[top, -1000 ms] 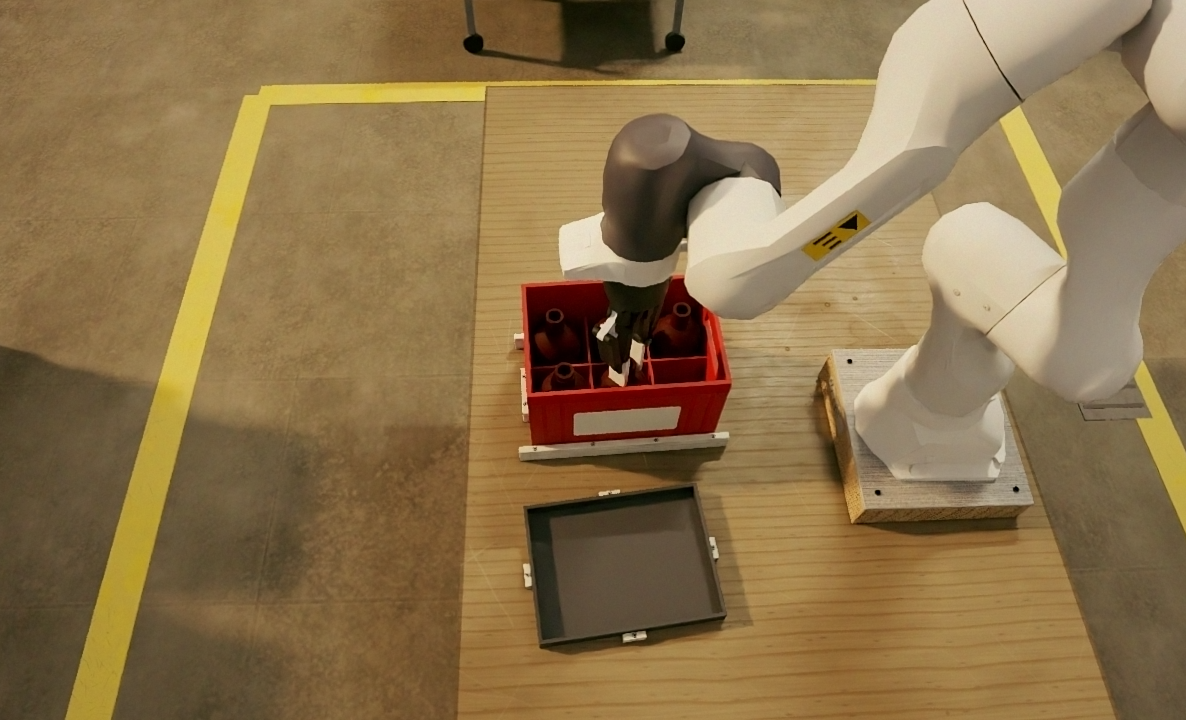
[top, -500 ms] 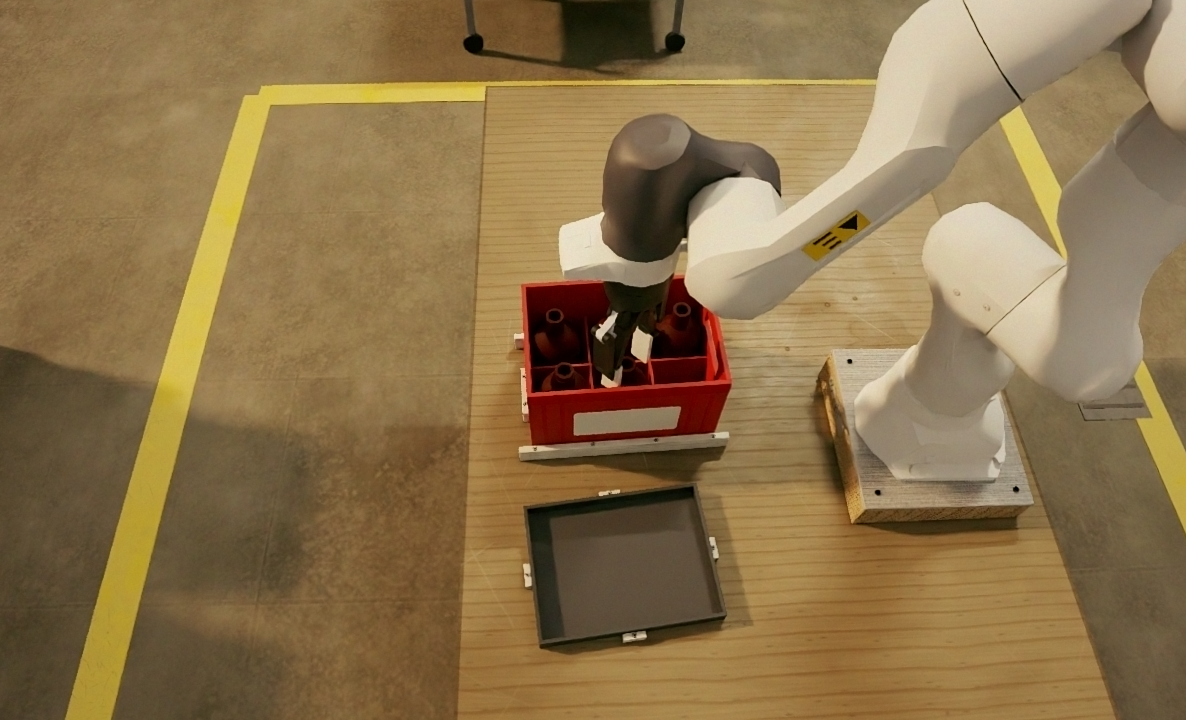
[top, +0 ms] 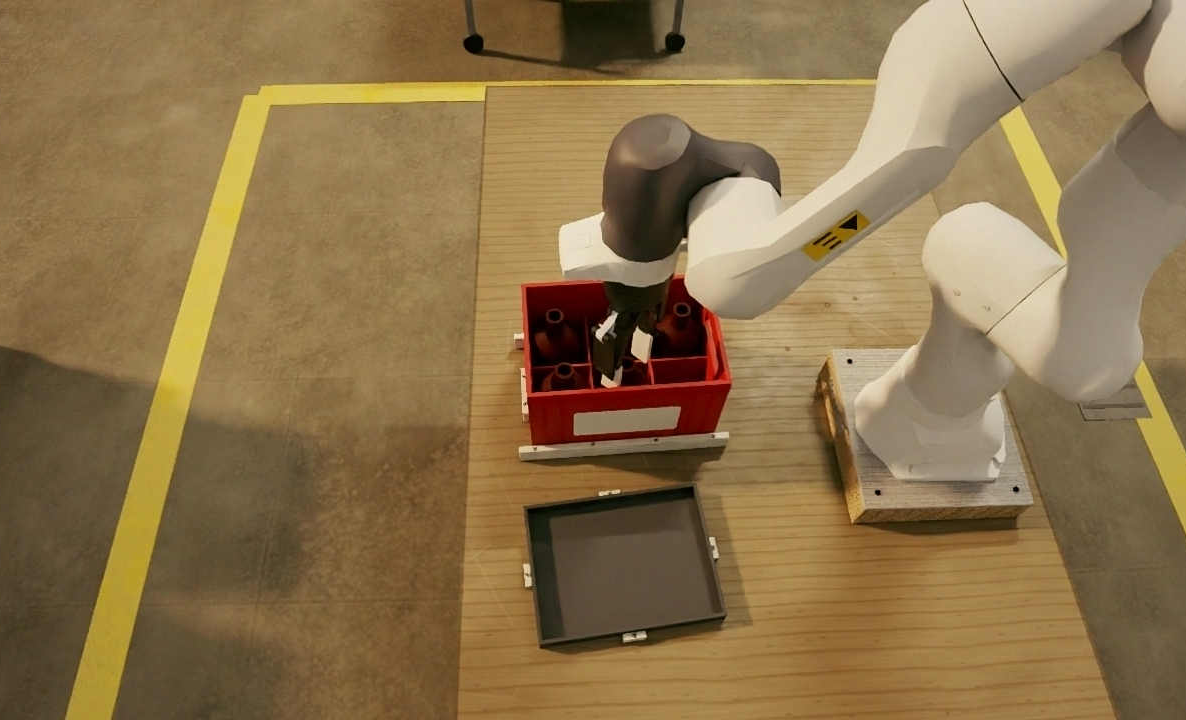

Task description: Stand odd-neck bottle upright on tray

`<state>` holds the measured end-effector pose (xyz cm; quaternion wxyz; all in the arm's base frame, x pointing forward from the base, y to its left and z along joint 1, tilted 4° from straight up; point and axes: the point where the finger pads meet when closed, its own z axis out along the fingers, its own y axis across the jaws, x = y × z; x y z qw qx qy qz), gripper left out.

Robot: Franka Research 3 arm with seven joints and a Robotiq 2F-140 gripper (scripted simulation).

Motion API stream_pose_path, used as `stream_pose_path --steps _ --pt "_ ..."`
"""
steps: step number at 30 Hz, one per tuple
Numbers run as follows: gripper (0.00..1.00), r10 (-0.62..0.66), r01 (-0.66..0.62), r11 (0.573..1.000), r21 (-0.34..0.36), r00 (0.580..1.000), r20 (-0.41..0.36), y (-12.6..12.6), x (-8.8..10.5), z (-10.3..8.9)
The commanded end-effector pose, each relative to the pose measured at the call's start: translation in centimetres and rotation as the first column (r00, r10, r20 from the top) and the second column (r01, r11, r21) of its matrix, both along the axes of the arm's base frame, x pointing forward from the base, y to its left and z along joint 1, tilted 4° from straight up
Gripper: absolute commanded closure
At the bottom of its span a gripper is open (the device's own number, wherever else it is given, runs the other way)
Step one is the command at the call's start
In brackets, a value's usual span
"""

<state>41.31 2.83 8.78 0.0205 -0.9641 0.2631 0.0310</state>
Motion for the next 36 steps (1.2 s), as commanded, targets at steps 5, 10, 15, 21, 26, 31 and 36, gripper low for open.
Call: stream_pose_path --steps 5,10,15,21,26,31,36 --pt "0.56 0.002 -0.002 1.000 0.000 1.000 -0.001 0.0 0.0 -0.1" --pt "0.56 0.002 -0.002 1.000 0.000 1.000 -0.001 0.0 0.0 -0.1" --pt "0.56 0.002 -0.002 1.000 0.000 1.000 -0.001 0.0 0.0 -0.1" --pt "0.56 0.002 -0.002 1.000 0.000 1.000 -0.001 0.0 0.0 0.0" --pt "0.56 0.002 -0.002 1.000 0.000 1.000 -0.001 -0.1 0.0 0.6" --pt "0.56 0.002 -0.002 1.000 0.000 1.000 -0.001 -0.1 0.0 1.8" --pt "0.56 0.002 -0.002 1.000 0.000 1.000 -0.001 -0.2 0.1 3.1"
